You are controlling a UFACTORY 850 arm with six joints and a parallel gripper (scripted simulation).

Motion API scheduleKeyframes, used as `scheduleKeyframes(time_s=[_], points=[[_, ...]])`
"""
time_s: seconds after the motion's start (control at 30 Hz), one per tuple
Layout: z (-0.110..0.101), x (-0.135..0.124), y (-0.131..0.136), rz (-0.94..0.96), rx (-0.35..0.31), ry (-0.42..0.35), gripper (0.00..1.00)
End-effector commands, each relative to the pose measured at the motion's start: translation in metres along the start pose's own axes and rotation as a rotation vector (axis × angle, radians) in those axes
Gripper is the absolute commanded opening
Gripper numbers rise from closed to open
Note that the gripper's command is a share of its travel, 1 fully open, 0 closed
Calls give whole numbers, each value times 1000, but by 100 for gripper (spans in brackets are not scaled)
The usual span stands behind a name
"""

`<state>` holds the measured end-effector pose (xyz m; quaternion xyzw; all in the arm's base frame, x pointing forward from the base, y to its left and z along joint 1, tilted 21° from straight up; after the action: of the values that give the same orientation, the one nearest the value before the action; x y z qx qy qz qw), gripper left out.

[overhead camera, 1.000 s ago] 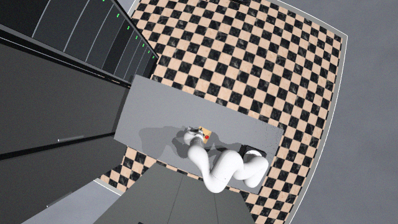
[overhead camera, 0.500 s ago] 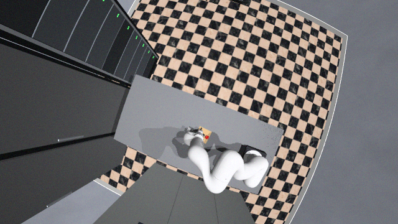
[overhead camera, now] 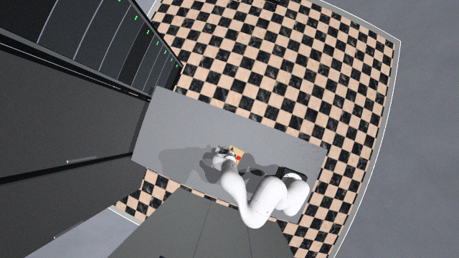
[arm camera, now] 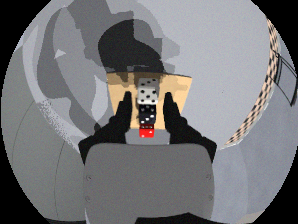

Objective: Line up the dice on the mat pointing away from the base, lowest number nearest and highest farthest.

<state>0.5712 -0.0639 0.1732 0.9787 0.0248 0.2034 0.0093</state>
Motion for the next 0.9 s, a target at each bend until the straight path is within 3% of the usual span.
scheduleKeyframes(time_s=[0.0,0.07,0.33,0.37,0.87], points=[[-30,3,0,1,-4,-39,47],[-43,3,0,1,-4,-39,47],[-56,4,0,1,-4,-39,47],[-56,4,0,1,-4,-39,100],[-56,4,0,1,-4,-39,100]])
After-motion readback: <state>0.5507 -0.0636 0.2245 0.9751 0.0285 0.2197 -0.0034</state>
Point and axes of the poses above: the point where the finger pads meet when closed, its own z axis out along the fingers, its own y axis across the jaws, x = y × z, the point moved 1 cm from there along -z, back along the fingers, and after that the axes turned 9 degrees about -z, right-handed, at the moved point
